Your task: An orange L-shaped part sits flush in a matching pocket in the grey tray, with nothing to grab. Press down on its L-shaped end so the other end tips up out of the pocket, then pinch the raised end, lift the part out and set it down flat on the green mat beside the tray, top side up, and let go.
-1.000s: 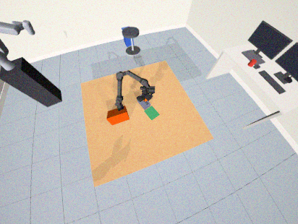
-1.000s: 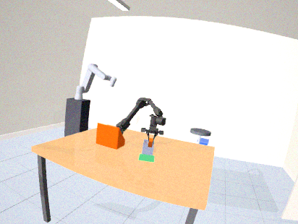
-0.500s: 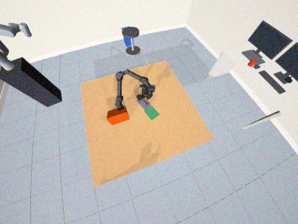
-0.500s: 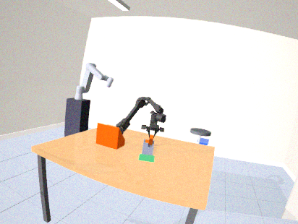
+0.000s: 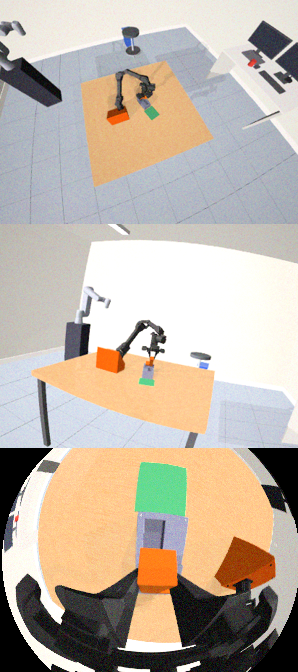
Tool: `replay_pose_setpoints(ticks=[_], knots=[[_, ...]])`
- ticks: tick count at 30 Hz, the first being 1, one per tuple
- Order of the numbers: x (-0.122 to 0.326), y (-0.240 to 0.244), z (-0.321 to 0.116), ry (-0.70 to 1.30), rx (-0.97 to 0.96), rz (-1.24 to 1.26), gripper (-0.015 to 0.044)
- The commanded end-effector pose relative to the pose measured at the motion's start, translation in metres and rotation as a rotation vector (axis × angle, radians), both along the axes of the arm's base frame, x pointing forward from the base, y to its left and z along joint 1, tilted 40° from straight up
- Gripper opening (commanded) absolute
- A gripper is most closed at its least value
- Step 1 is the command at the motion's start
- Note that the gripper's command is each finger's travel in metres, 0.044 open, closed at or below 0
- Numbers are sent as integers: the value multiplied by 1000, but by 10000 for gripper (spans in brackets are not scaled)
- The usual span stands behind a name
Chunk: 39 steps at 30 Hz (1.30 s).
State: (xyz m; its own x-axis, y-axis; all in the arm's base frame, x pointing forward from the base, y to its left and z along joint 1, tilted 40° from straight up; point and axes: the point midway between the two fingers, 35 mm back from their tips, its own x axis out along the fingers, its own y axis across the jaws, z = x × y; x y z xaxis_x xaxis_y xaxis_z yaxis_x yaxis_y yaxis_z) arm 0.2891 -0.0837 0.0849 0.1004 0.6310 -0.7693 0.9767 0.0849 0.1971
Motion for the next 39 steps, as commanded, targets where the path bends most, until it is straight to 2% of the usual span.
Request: replay_pose_setpoints(ticks=[1,11,39], knots=[[-1,-3,3,-2,-3,5,0],[0,-9,3,-2,-4,5,0],[14,-105,-75,-4,-11,5,0]])
